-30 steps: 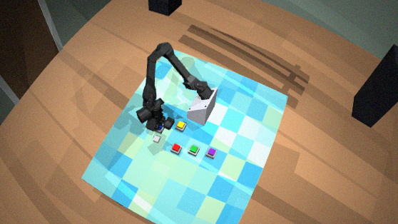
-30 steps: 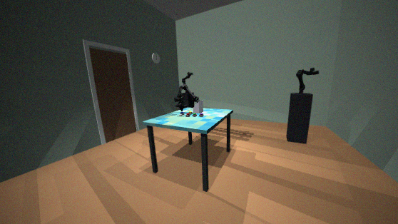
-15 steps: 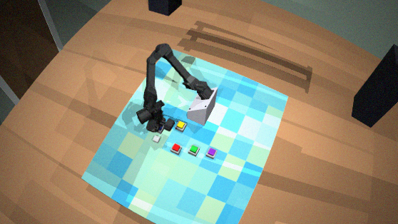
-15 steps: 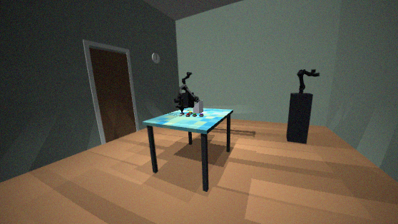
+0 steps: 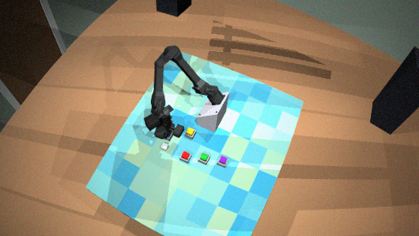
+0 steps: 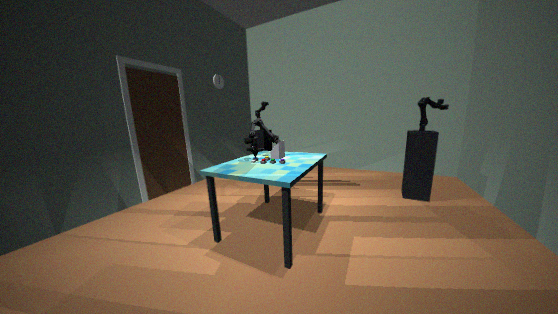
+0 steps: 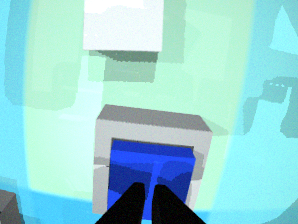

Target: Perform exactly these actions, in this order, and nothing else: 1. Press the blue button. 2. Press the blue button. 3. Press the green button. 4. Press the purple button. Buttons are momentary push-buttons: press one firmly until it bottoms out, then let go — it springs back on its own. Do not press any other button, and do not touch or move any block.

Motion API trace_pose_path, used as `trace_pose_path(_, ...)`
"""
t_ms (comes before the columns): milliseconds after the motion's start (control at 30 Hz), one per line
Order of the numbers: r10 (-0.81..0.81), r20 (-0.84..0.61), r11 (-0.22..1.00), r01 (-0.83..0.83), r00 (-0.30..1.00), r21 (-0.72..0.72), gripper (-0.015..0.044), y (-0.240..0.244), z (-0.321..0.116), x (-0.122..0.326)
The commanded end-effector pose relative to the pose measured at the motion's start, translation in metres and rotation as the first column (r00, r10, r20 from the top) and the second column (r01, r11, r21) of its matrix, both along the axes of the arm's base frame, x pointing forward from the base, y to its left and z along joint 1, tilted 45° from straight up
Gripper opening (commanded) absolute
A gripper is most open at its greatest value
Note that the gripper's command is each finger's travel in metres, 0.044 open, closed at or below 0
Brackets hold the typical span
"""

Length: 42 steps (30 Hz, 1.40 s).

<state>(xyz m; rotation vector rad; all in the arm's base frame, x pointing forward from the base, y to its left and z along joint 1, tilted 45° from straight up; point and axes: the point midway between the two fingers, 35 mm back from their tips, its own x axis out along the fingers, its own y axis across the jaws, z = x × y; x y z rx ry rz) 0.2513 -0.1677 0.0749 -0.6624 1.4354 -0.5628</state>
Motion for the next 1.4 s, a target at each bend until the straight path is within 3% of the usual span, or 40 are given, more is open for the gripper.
trace_pose_path(0,0.006,0.004,1.0,-0.006,1.0,0.0,0.002,0.018,0.018,0.0)
trace_pose_path(167,0.006,0.003,1.0,-0.006,1.0,0.001,0.002,0.022,0.021,-0.001)
trace_pose_path(333,0.006,0.003,1.0,-0.006,1.0,0.004,0.002,0.062,0.061,-0.005)
trace_pose_path(500,0.007,0.003,1.0,-0.007,1.0,0.005,0.002,0.066,0.061,-0.004)
trace_pose_path(767,0.014,0.0,0.999,-0.014,1.0,0.048,0.002,0.15,-0.015,0.033)
trace_pose_path(1000,0.007,0.002,1.0,-0.007,1.0,0.021,0.002,0.227,-0.094,0.022)
trace_pose_path(1367,0.007,0.004,1.0,-0.007,1.0,0.017,0.002,0.218,-0.119,0.022)
